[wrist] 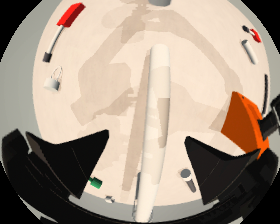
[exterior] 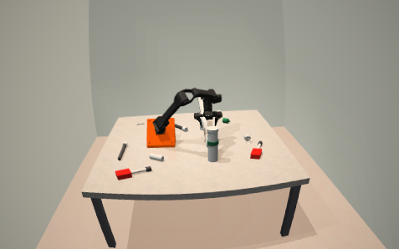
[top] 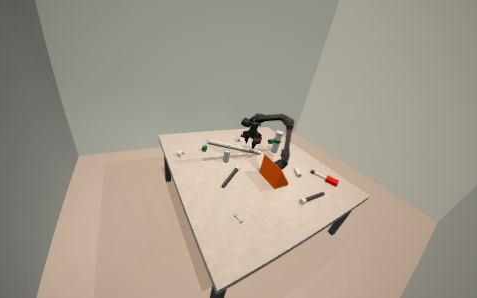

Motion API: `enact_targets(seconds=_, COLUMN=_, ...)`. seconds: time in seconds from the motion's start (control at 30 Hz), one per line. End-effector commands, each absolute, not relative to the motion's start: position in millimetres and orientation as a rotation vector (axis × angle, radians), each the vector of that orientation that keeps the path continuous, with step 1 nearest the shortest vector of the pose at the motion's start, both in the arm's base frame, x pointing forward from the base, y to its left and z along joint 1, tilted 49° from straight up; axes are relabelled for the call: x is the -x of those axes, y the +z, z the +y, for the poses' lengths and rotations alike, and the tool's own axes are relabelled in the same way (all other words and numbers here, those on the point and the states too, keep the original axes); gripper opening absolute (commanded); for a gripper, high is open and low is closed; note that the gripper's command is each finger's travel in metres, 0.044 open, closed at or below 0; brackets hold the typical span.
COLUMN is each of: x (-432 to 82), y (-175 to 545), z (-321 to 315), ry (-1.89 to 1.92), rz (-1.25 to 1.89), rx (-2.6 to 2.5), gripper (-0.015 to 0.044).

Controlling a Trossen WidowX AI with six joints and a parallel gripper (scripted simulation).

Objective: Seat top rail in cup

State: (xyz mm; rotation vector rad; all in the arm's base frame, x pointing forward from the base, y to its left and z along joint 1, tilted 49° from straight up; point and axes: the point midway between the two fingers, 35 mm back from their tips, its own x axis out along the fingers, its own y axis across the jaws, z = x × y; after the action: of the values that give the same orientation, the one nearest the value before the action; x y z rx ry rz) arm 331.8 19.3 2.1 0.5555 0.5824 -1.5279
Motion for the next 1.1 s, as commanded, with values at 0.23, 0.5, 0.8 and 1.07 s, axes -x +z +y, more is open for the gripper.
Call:
enact_targets(seconds=0.23, x=-329.5, y=-10.4, z=4.4, ry=-1.532, rz=0.586, rx=-0.544, gripper=0.0440)
enact_targets(seconds=0.5, x=-329.1, y=-18.9, z=-5.5, ry=-1.532, rz=0.585, rx=-0.544, gripper=0.0440)
enact_targets(seconds=0.8, x=-328.1, y=-28.2, z=-16.7, ry=-1.532, rz=0.584, rx=-0.543, gripper=0.0440)
enact_targets(seconds=1.07, x=-326.5, y=-36.0, z=-26.6, ry=-1.533, rz=0.583, rx=-0.541, gripper=0.0440)
